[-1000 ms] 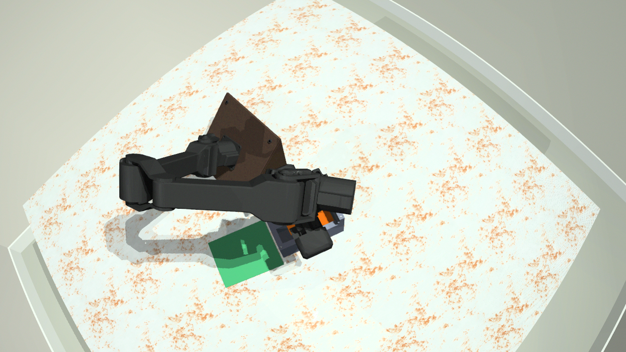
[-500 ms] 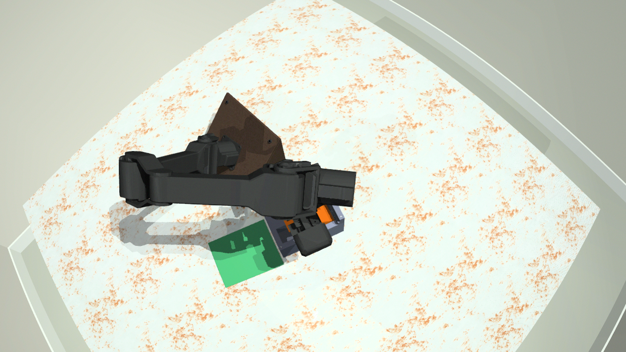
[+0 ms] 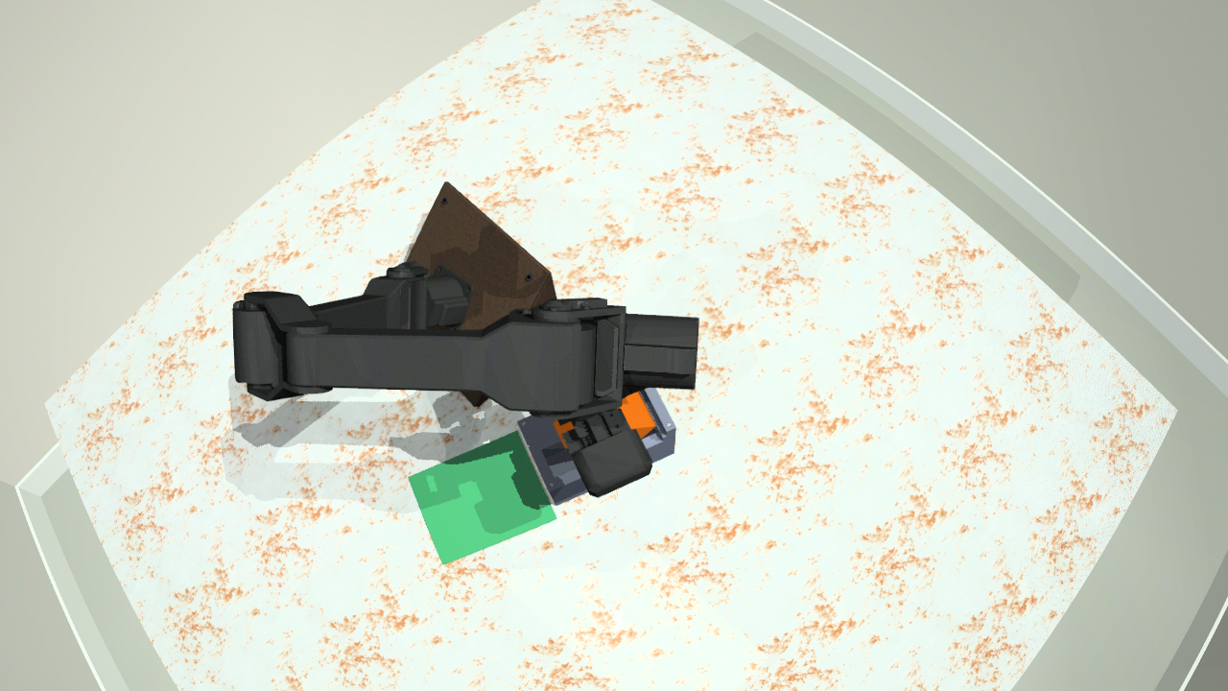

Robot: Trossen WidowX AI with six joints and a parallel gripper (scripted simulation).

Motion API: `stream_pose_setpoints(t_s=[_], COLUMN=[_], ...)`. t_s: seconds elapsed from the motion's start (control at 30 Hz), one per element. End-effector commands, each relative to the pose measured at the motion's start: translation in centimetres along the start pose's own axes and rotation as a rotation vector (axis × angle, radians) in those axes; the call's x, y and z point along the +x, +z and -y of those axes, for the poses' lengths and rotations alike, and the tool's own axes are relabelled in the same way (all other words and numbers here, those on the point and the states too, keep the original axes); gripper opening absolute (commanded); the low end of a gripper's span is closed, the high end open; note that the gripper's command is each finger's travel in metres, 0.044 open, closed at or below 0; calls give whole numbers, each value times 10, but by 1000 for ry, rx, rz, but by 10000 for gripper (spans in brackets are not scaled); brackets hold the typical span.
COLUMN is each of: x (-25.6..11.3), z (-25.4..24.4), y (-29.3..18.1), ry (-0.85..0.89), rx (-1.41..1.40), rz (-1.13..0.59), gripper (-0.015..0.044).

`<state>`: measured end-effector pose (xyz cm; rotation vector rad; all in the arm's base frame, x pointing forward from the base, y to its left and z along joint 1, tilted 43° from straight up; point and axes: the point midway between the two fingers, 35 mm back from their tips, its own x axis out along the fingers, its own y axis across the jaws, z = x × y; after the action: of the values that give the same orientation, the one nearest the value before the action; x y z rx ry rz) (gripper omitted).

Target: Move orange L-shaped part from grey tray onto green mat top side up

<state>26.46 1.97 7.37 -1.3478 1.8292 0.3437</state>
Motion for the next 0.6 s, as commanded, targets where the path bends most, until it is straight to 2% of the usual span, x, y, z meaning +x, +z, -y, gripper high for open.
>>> stream_pose_setpoints(t_s=[0.0, 0.57], x=[-8, -31], z=[0, 0], y=[1, 1], ry=[2, 3], rx=[5, 4], rz=[6, 6], gripper=[0, 0])
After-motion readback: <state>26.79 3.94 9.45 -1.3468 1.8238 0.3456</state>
